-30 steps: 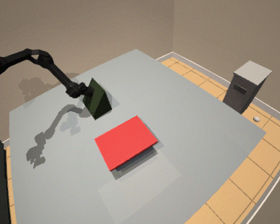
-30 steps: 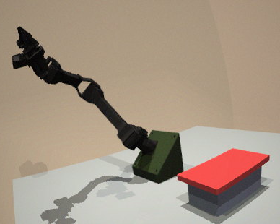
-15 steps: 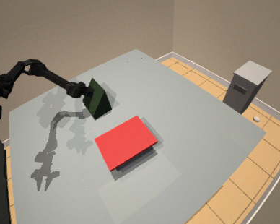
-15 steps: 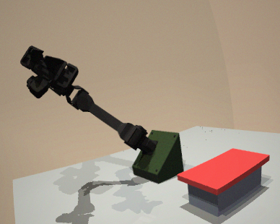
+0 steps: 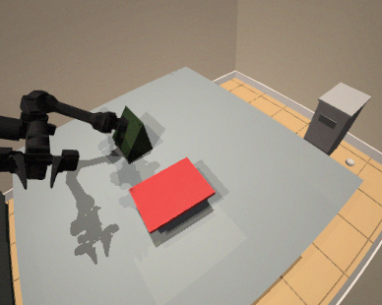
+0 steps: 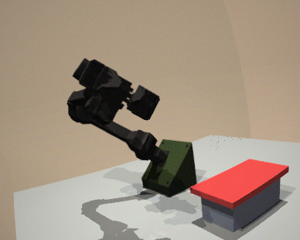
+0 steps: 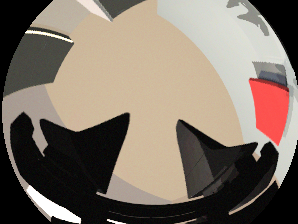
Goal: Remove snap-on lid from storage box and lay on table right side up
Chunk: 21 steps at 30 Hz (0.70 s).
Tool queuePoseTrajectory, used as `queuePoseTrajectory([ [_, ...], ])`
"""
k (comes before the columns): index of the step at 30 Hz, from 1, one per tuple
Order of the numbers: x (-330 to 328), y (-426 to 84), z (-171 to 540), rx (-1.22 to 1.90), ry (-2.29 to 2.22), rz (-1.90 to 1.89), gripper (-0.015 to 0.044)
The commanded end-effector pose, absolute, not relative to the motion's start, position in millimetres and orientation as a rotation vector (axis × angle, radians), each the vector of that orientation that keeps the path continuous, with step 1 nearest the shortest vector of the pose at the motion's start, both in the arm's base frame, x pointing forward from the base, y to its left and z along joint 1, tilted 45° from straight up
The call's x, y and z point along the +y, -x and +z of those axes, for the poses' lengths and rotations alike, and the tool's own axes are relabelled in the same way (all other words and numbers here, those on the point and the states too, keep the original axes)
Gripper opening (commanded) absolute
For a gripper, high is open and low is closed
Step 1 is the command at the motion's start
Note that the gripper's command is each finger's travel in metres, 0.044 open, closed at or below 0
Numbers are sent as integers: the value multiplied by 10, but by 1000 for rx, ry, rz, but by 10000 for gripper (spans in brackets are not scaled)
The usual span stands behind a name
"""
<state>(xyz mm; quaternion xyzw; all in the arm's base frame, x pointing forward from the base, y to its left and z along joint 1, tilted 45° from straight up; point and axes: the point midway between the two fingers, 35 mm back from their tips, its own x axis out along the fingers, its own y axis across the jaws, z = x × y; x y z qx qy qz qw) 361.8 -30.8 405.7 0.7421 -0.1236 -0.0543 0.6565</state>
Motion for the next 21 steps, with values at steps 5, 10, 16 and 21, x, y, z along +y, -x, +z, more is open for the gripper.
queuePoseTrajectory([
  [5,86,-3796,2792,-77,-1556,-429,235],
  [10,271,-3704,2213,7,-1432,-555,235],
  [16,467,-3397,1476,99,-1182,-691,235],
  [21,536,-2964,937,142,-872,-754,235],
])
